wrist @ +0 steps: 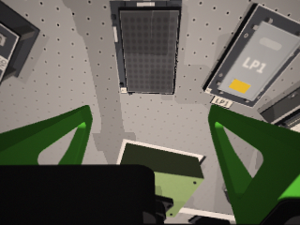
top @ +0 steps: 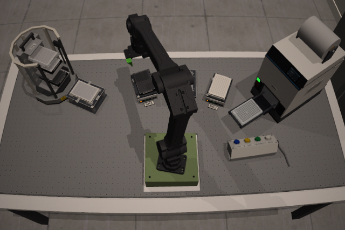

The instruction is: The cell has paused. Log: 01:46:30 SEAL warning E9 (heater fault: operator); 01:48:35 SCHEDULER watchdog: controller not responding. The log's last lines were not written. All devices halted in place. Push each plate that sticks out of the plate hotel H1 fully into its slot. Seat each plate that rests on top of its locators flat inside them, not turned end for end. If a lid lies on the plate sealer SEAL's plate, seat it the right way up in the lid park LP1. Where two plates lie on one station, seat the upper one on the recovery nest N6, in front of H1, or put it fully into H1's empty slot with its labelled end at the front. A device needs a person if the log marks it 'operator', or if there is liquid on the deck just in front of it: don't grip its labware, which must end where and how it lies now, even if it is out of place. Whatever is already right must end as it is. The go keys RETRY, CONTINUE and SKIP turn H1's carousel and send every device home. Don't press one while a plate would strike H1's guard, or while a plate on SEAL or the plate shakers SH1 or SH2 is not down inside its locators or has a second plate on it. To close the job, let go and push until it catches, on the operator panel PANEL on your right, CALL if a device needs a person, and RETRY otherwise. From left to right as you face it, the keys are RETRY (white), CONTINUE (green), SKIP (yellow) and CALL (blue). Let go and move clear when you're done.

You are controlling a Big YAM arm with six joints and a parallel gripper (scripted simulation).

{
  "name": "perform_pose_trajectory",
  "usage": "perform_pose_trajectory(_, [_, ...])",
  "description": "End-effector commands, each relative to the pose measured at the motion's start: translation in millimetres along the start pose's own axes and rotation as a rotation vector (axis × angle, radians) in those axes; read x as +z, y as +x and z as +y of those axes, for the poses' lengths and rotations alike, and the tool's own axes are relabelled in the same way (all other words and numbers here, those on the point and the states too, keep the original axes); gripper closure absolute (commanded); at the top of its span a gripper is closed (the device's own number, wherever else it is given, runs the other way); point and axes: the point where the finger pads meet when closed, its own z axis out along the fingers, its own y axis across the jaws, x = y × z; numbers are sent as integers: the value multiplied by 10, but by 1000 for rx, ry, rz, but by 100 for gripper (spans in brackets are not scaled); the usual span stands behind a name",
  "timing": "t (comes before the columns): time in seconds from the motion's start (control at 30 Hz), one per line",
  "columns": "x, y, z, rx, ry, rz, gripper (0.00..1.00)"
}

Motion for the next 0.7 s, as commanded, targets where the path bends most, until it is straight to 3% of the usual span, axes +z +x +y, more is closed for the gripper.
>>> perform_pose_trajectory(0.0, [296, 2, -17, -13, 1, 20, 0])
perform_pose_trajectory(0.67, [1164, 43, -16, -13, 1, 21, 0])
